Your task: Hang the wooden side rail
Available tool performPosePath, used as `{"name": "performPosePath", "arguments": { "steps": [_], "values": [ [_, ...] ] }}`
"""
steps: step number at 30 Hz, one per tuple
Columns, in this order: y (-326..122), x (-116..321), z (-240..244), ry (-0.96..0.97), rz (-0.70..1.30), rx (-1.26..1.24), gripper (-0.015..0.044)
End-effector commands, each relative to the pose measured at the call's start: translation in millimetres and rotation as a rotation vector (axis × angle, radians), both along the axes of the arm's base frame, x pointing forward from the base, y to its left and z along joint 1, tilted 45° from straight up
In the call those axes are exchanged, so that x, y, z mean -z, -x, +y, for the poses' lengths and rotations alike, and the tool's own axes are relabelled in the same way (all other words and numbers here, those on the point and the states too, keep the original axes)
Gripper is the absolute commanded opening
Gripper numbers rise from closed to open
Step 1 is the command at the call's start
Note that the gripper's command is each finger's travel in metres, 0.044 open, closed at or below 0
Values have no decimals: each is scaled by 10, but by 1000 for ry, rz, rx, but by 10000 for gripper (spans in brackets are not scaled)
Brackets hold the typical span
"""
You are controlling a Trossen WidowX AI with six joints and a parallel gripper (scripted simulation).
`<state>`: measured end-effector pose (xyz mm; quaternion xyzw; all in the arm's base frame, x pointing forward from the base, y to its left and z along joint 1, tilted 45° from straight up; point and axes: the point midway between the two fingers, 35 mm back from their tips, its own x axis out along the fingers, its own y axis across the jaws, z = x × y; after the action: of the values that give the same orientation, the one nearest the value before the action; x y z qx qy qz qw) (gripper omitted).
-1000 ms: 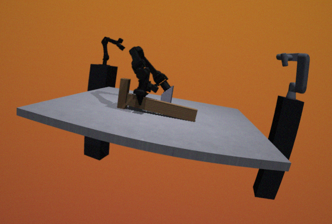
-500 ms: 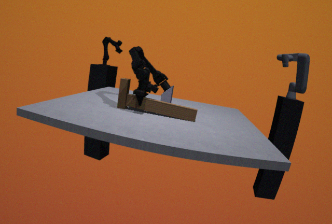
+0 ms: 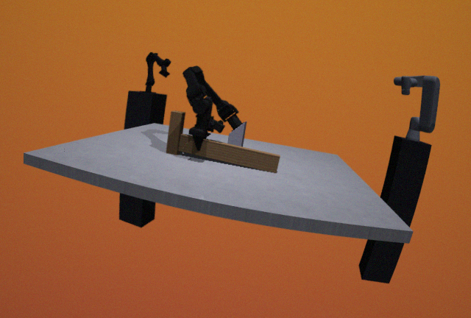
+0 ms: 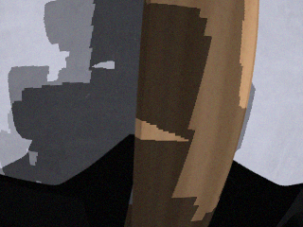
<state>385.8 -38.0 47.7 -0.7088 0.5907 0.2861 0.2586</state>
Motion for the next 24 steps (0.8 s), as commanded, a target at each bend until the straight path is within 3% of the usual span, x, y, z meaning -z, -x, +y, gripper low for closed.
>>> {"name": "performPosePath", "arguments": {
  "steps": [1, 23, 24],
  "values": [
    [-10, -4, 7, 5, -6, -4, 0],
    [-15, 21, -17, 5, -6, -4, 0],
    [1, 19, -10, 1, 1, -2, 26]
  ]
}}
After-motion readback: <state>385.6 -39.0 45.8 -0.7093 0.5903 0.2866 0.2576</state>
